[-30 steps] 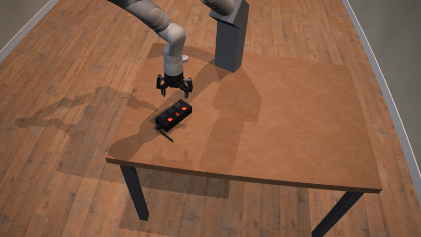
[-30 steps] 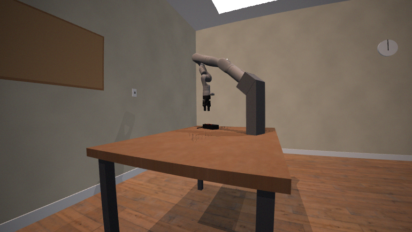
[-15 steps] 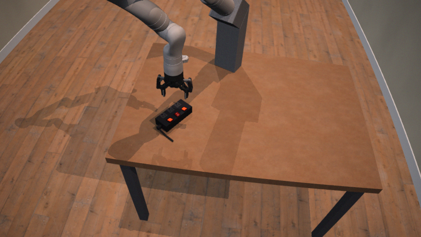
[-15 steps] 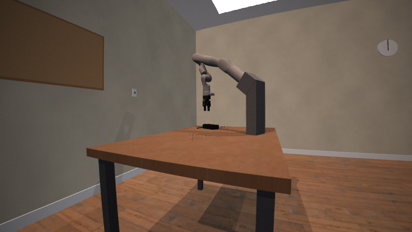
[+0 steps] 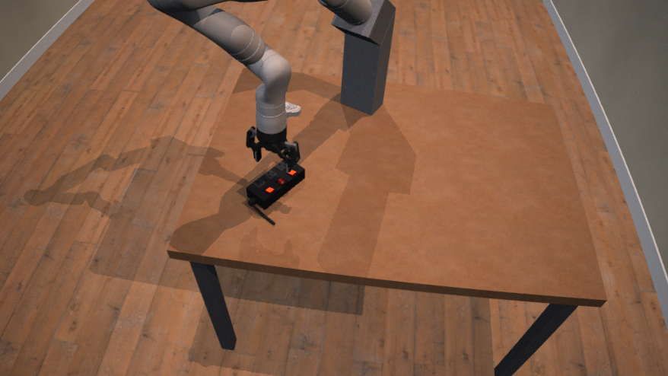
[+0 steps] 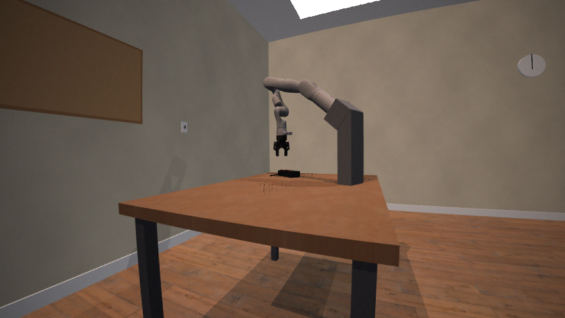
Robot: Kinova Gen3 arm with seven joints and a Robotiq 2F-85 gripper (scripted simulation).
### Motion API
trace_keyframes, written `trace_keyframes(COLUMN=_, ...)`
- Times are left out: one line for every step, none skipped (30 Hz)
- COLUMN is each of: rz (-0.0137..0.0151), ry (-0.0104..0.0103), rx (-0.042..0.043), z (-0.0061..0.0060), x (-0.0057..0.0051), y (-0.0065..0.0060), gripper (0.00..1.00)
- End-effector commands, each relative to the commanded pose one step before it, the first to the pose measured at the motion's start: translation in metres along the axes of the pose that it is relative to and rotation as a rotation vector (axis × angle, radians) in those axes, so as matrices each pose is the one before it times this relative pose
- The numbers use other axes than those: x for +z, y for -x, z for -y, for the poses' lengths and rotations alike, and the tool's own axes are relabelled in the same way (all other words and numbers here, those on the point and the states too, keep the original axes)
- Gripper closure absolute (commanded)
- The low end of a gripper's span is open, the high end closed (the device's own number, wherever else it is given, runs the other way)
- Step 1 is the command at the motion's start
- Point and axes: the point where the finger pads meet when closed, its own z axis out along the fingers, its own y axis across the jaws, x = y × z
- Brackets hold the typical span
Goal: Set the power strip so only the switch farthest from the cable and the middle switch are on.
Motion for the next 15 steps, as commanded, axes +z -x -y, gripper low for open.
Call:
trace_keyframes(rz=-0.00772, ry=0.00327, rx=0.15639, z=0.00509, x=0.02046, y=0.00338, gripper=0.00)
trace_keyframes(rz=0.00052, ry=0.00000, rx=0.03736, z=0.00058, x=0.00404, y=0.00197, gripper=0.00)
trace_keyframes(rz=0.00049, ry=0.00000, rx=0.03191, z=0.00047, x=0.00344, y=0.00169, gripper=0.00)
trace_keyframes(rz=0.00042, ry=0.00000, rx=0.02403, z=0.00037, x=0.00277, y=0.00137, gripper=0.00)
trace_keyframes(rz=0.00033, ry=0.00000, rx=0.00510, z=0.00027, x=0.00207, y=0.00103, gripper=0.00)
trace_keyframes(rz=0.00023, ry=0.00000, rx=0.01304, z=0.00019, x=0.00139, y=0.00070, gripper=0.00)
trace_keyframes(rz=0.00013, ry=0.00000, rx=0.00740, z=0.00011, x=0.00079, y=0.00040, gripper=0.00)
trace_keyframes(rz=0.00005, ry=0.00000, rx=0.00299, z=0.00004, x=0.00032, y=0.00016, gripper=0.00)
trace_keyframes(rz=0.00001, ry=0.00000, rx=0.00046, z=0.00001, x=0.00005, y=0.00002, gripper=0.00)
trace_keyframes(rz=0.00000, ry=0.00000, rx=0.00000, z=0.00000, x=0.00000, y=0.00000, gripper=0.00)
trace_keyframes(rz=0.00000, ry=0.00000, rx=0.00000, z=0.00000, x=0.00000, y=0.00000, gripper=0.00)
trace_keyframes(rz=0.00000, ry=0.00000, rx=0.00000, z=0.00000, x=0.00000, y=0.00000, gripper=1.00)
trace_keyframes(rz=0.00000, ry=0.00000, rx=0.00000, z=0.00000, x=0.00000, y=0.00000, gripper=1.00)
trace_keyframes(rz=0.00000, ry=0.00000, rx=0.00000, z=0.00000, x=0.00000, y=0.00000, gripper=1.00)
trace_keyframes(rz=0.00000, ry=0.00000, rx=0.00000, z=0.00000, x=0.00000, y=0.00000, gripper=1.00)
